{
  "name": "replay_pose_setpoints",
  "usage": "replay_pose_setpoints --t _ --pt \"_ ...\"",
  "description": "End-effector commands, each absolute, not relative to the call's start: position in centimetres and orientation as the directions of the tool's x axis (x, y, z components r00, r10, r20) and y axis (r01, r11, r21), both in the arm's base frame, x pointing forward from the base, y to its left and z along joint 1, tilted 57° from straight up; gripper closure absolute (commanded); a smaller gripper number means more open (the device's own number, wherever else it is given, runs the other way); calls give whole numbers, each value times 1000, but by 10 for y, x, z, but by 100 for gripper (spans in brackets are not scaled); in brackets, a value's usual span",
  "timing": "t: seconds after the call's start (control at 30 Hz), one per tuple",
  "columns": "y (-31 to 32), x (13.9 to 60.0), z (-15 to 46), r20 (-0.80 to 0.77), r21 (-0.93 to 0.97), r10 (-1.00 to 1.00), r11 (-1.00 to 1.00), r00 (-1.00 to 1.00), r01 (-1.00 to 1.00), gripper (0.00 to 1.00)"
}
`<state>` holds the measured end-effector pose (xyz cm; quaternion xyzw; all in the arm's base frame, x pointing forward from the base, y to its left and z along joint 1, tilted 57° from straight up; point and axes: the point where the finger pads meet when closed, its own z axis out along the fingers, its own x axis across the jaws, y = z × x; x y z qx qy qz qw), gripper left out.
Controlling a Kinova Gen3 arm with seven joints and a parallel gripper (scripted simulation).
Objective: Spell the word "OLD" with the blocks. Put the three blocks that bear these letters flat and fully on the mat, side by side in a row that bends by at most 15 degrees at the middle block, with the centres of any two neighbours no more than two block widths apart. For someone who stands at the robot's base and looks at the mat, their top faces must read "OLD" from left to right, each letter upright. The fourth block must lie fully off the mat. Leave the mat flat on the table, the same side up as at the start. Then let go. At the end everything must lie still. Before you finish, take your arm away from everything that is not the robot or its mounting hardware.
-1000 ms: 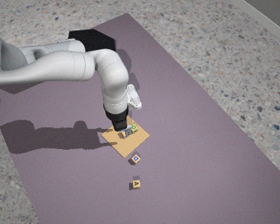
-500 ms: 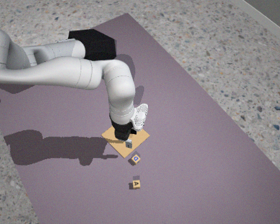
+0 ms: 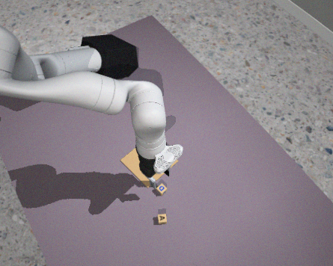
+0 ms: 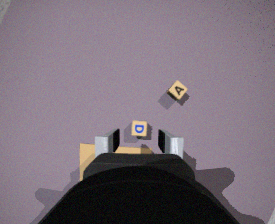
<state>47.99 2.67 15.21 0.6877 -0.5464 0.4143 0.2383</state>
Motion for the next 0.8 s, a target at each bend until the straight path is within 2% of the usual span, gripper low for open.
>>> replay_pose_setpoints --t 0.0,0.77 --pt "28 482 153 828 -146 -560 -280 38 -949 0" --pt "28 485 155 823 -172 -568 -265 9 -949 0"
